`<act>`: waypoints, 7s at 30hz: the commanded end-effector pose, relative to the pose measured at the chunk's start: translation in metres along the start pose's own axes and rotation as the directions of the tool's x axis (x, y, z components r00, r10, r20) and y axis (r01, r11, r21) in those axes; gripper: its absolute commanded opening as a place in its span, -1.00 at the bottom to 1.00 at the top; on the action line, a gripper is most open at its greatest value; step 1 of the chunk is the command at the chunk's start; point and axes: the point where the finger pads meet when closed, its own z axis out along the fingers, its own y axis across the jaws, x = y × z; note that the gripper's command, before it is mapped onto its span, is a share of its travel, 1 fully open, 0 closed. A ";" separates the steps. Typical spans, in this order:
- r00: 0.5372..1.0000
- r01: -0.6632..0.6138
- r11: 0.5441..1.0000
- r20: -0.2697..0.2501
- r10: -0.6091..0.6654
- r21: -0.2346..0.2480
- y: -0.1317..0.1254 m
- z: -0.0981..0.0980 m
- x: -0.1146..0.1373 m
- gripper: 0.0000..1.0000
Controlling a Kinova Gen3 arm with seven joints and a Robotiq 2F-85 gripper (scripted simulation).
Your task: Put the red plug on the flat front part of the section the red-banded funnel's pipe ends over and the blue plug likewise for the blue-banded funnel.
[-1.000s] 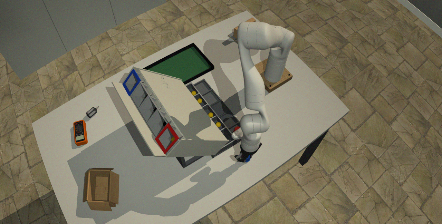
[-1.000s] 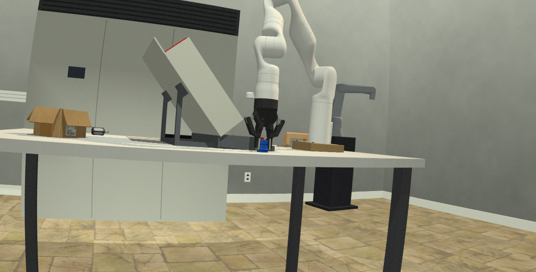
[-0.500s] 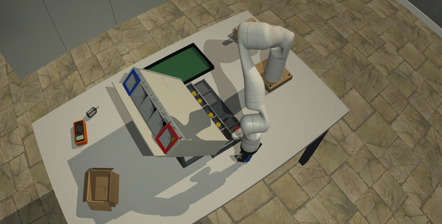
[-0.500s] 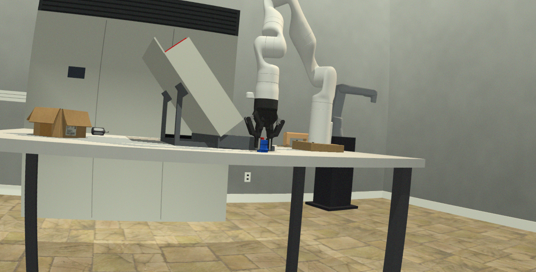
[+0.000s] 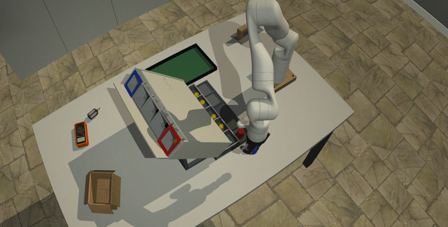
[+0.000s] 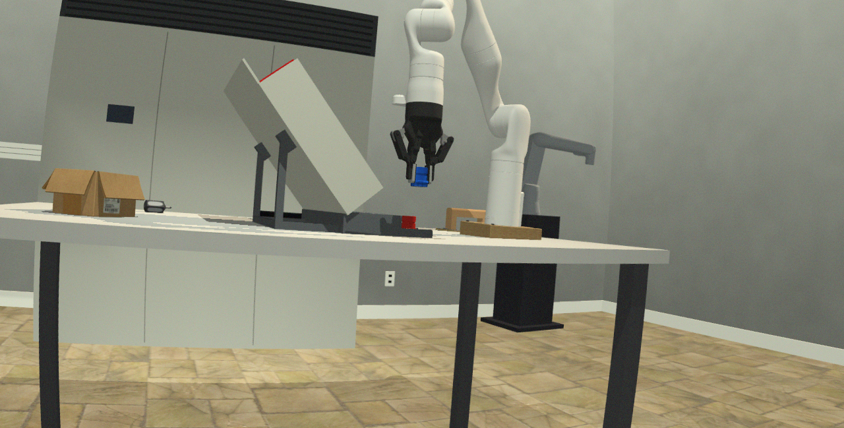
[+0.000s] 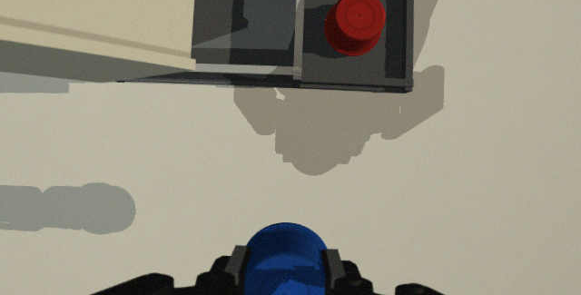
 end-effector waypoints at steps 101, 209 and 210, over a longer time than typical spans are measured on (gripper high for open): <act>0.060 -0.998 0.060 -0.010 0.998 0.007 0.033 -0.013 0.304 -1.00; -0.005 -1.000 -0.005 0.012 1.000 -0.001 0.039 0.100 0.356 -1.00; -0.005 -1.000 -0.005 0.012 1.000 -0.001 0.039 0.100 0.356 -1.00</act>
